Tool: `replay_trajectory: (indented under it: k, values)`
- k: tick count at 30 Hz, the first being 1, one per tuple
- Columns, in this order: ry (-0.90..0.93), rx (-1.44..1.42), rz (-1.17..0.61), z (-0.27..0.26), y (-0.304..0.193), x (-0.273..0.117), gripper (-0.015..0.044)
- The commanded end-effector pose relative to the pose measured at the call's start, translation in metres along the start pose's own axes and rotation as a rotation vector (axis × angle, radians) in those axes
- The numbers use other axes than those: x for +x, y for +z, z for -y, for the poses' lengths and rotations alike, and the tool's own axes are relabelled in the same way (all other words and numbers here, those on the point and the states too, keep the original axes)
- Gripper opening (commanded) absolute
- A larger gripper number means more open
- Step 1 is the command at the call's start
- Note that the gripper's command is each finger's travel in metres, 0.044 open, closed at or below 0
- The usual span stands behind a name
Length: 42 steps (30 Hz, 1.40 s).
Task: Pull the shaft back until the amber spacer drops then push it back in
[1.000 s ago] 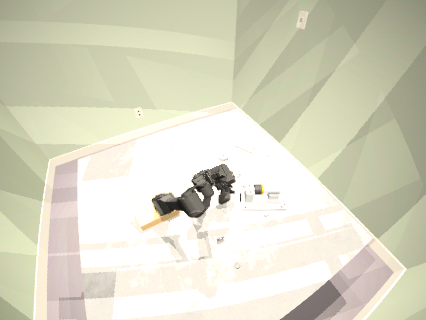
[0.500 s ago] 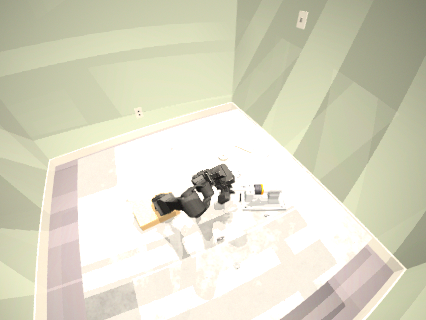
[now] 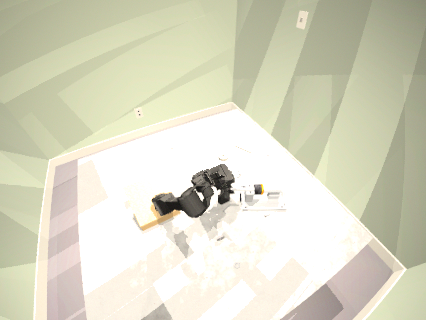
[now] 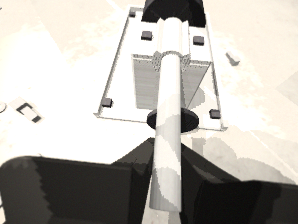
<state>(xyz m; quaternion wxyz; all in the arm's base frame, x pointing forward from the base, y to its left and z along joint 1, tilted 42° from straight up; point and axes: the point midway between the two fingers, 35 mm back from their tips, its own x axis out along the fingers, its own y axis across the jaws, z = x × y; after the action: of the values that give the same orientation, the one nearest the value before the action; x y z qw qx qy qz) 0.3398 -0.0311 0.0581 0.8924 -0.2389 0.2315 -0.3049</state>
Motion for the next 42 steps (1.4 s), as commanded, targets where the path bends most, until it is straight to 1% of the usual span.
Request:
replay_trajectory:
  k: [1,42]
  values:
    - [-0.003,0.003,0.001,0.0004,-0.0002,-0.0009,0.0000]
    - [-0.003,0.003,0.000,0.0004,-0.0029,-0.0034,0.0000]
